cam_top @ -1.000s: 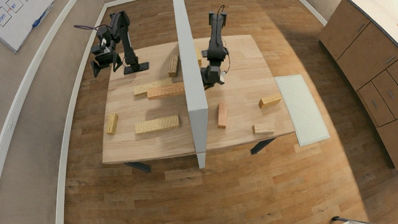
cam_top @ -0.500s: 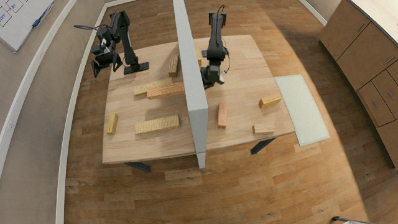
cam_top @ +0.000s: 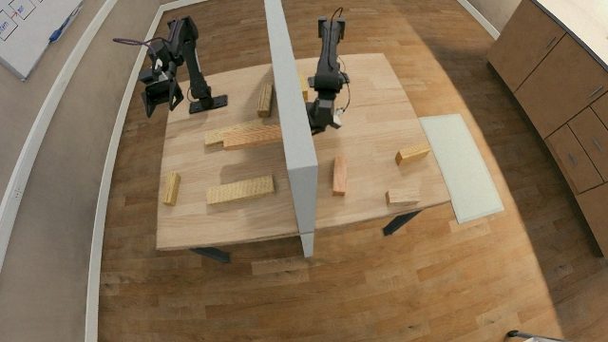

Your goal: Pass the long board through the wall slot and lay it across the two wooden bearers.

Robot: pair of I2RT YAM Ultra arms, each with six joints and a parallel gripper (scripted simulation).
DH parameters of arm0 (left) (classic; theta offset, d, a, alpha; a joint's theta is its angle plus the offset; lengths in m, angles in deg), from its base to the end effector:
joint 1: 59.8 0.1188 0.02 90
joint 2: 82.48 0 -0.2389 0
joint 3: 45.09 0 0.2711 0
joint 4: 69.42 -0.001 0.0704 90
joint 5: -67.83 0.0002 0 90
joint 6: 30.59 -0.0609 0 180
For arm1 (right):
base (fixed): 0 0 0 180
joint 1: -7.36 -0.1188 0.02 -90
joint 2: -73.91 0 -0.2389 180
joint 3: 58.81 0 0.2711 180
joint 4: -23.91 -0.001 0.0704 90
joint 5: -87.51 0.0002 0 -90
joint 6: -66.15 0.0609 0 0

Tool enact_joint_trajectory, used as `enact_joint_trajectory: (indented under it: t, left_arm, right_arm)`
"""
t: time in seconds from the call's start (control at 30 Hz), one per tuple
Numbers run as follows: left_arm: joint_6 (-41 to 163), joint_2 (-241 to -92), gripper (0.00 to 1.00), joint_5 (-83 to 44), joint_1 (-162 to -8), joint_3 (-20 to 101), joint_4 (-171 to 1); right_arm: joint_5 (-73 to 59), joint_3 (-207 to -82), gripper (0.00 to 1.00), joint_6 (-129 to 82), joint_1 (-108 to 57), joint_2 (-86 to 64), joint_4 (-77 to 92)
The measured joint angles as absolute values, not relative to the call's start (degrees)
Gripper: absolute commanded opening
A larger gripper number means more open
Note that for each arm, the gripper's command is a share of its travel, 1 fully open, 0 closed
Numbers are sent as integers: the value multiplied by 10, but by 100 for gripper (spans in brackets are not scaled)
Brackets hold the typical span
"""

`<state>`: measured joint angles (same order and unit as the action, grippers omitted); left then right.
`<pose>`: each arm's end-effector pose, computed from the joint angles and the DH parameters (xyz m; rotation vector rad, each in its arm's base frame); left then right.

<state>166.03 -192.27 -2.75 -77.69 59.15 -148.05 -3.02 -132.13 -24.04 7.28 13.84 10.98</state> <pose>0.3590 -0.1361 0.1902 1.9869 -2.0671 0.3574 0.2960 0.0020 0.3885 -0.0110 1.5652 0.0057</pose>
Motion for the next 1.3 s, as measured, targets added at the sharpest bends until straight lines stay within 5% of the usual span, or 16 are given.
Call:
enact_joint_trajectory:
  t: [1.3]
  left_arm:
    - [1662, -1923, 0, -27, -774, 592, -1481]
  right_arm:
    - [-393, -1465, 78, -742, -124, -225, -241]
